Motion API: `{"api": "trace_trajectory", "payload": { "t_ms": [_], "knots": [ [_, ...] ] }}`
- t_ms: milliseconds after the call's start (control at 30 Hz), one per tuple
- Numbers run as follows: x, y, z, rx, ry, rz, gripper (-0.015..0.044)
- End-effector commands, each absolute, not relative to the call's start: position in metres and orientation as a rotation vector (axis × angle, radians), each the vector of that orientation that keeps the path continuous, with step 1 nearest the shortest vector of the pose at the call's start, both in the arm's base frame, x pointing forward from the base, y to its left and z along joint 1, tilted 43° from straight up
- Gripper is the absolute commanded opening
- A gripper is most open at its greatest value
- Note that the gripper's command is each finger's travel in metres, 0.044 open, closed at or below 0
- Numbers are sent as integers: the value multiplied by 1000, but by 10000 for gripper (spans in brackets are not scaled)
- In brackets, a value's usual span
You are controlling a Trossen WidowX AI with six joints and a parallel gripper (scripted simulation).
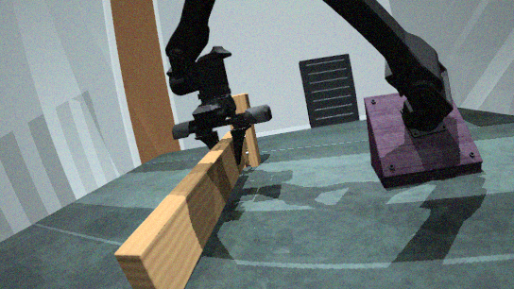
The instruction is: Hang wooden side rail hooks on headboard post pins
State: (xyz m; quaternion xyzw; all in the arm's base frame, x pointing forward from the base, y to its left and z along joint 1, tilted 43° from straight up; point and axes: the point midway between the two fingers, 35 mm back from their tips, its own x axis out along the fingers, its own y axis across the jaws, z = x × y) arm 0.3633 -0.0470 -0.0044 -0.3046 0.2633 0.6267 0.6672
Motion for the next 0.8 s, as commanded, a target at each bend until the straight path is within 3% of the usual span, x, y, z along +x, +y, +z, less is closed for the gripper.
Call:
{"api": "trace_trajectory", "payload": {
  "t_ms": [0, 767],
  "knots": [
    [364, -53, -4, -692, 596, 1403, 0],
    [364, -55, -6, -692, 596, 1403, 0]
  ]
}}
